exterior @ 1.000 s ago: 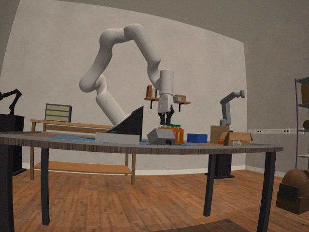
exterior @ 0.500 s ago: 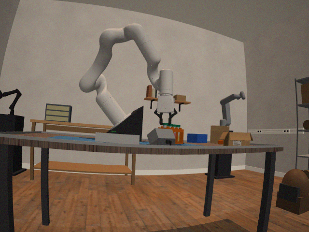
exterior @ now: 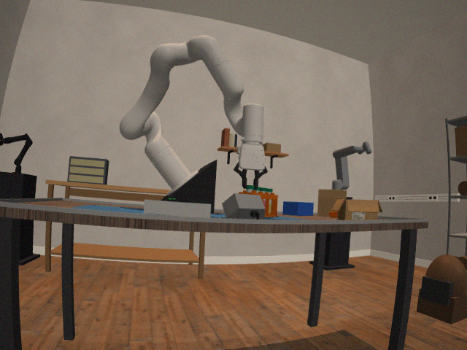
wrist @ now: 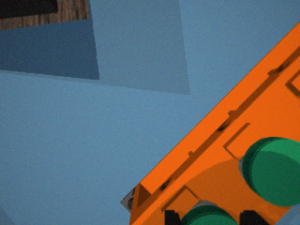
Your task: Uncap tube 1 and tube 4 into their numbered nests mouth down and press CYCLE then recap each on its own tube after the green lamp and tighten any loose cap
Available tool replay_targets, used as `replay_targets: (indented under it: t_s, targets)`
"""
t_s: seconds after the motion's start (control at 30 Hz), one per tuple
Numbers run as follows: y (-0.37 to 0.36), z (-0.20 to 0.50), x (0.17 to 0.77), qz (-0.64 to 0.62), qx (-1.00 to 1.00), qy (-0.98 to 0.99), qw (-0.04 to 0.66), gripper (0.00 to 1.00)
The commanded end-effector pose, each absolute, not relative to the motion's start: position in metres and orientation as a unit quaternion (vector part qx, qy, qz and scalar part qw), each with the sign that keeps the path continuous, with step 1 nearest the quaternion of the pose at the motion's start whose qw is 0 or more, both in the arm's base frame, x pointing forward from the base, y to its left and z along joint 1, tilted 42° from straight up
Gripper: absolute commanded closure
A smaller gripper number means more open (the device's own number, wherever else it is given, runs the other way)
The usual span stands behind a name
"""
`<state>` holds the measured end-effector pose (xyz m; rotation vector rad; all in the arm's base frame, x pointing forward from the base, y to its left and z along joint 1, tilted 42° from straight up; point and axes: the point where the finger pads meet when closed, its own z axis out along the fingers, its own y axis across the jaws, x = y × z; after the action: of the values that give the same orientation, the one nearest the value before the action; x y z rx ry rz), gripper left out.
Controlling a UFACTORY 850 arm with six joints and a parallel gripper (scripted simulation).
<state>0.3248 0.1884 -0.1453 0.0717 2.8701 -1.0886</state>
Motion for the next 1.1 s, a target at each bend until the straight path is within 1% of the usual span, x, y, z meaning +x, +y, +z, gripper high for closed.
replay_targets:
  t_s: [0.0,0.37,0.83,0.9,1.07]
  targets:
    - [0.1891,-0.1451,0.3252,-0.354,0.023,0.934,0.035,1.00]
    - [0.1892,-0.1451,0.3252,-0.355,0.023,0.934,0.035,1.00]
    - [0.1888,-0.1455,0.3253,-0.321,0.342,0.870,0.154,1.00]
    - [0.1888,-0.1455,0.3253,-0.321,0.342,0.870,0.154,1.00]
    - [0.1887,-0.1457,0.3253,-0.299,0.447,0.820,0.193,1.00]
